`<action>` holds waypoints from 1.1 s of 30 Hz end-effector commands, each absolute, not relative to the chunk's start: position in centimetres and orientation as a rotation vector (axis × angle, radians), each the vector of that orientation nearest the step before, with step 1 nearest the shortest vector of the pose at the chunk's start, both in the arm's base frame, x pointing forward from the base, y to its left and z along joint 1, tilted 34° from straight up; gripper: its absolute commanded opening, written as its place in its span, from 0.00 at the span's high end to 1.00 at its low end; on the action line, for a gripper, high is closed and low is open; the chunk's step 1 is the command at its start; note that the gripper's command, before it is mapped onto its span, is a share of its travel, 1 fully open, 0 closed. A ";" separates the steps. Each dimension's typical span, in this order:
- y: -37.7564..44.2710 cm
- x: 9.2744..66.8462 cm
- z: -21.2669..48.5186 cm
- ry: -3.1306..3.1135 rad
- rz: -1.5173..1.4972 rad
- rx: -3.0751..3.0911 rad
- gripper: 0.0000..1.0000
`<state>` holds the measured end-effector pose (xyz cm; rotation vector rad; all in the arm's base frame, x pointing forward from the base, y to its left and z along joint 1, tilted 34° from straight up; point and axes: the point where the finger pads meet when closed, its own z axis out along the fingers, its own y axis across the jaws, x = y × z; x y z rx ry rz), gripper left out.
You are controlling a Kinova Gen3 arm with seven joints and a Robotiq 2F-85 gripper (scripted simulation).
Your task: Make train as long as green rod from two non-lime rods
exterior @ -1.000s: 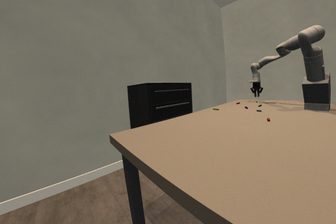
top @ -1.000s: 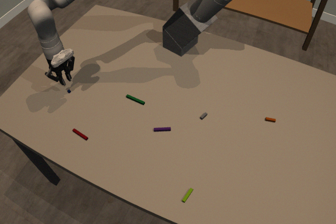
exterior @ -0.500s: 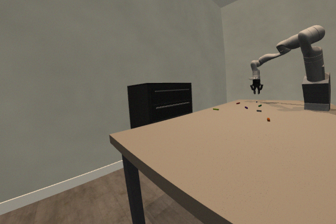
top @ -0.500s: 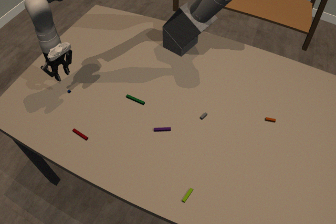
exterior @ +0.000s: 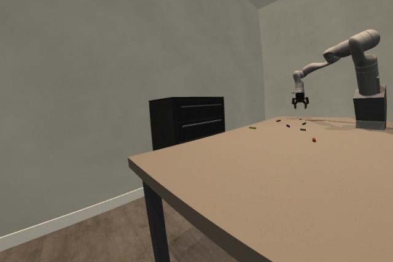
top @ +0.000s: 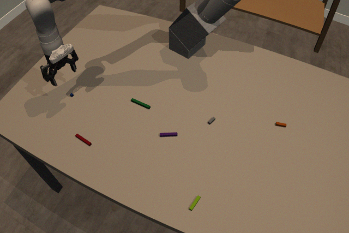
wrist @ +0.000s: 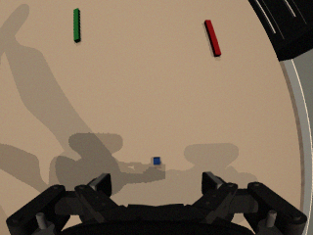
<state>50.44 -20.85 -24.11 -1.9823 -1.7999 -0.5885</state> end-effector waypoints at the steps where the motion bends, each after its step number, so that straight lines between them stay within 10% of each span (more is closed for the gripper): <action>1: -21.0 50.5 -24.0 -1.801 -0.589 -1.985 0.00; 26: -3.9 62.1 -14.8 -1.947 -0.631 -1.872 0.00; 27: -3.9 62.1 -14.8 -1.947 -0.631 -1.872 0.76; 33: -3.9 62.1 -14.8 -1.947 -0.631 -1.872 0.76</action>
